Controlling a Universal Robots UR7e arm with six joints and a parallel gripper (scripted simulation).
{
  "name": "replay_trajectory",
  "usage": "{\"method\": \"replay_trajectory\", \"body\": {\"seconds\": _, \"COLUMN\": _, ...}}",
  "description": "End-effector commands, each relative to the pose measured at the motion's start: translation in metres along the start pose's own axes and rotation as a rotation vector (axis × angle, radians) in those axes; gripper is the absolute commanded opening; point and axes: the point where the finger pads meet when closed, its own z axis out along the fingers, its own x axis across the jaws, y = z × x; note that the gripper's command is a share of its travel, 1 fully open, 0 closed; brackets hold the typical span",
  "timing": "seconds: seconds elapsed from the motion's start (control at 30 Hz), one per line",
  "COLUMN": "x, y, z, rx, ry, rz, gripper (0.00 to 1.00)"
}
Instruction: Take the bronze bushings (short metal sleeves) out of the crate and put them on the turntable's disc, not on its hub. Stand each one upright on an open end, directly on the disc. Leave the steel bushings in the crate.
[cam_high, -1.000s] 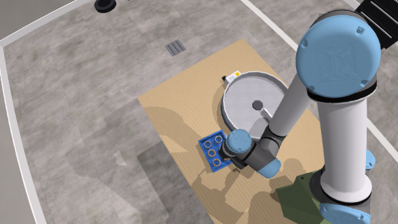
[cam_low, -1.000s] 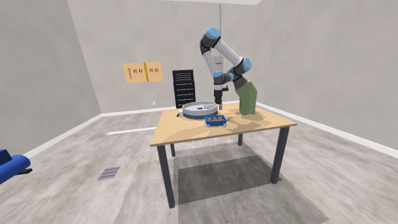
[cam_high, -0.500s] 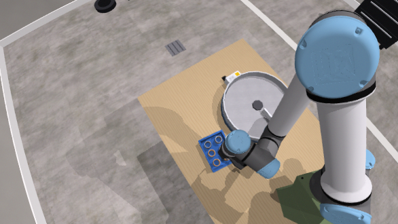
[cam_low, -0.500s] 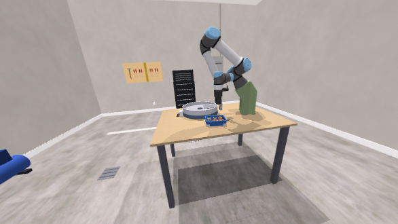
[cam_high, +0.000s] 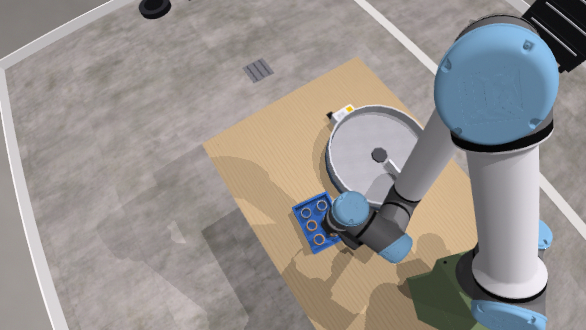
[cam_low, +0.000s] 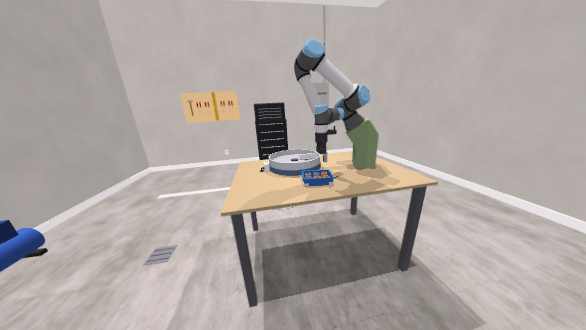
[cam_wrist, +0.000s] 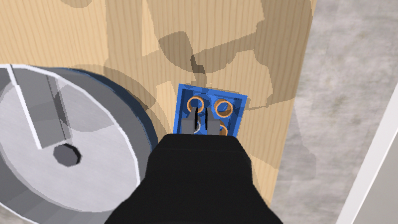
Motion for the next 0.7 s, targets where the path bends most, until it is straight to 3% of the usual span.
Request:
{"method": "replay_trajectory", "body": {"seconds": 0.0, "x": 0.0007, "y": 0.0014, "z": -0.0005, "rx": -0.003, "ry": 0.001, "rz": 0.001, "gripper": 0.36}}
{"method": "replay_trajectory", "body": {"seconds": 0.67, "x": 0.0006, "y": 0.0029, "z": -0.0005, "rx": -0.003, "ry": 0.001, "rz": 0.001, "gripper": 0.36}}
